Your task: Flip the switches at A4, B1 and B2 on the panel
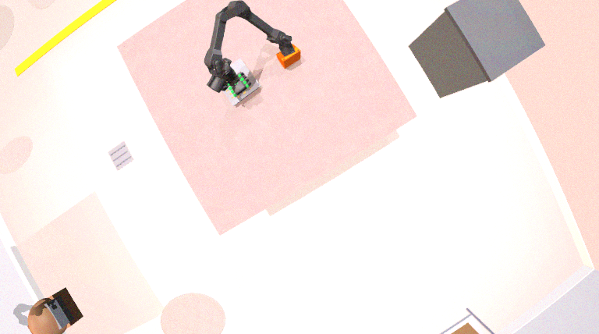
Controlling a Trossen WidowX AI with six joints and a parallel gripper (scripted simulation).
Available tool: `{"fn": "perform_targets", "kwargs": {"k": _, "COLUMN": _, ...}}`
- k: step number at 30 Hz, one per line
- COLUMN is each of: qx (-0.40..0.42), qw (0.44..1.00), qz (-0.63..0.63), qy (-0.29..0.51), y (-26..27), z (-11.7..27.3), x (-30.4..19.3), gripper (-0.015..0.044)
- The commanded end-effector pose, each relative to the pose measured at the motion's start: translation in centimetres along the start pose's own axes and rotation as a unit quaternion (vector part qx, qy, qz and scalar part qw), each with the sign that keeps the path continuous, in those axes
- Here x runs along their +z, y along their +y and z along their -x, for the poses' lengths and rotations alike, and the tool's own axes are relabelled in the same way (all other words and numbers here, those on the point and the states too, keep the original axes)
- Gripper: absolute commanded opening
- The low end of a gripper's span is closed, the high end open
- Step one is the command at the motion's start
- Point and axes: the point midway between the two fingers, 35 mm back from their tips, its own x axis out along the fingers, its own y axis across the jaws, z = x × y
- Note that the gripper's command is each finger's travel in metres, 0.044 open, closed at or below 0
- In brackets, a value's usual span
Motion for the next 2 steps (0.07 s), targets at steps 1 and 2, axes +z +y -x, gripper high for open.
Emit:
{"fn": "perform_targets", "kwargs": {"k": 1, "qx": 0.001, "qw": 1.0, "qz": -0.001, "qy": 0.002, "y": 0.04, "z": 0.01, "x": -0.1, "gripper": 0.0}}
{"fn": "perform_targets", "kwargs": {"k": 2, "qx": 0.001, "qw": 1.0, "qz": -0.001, "qy": 0.002, "y": 0.04, "z": 0.01, "x": -0.1, "gripper": 0.0}}
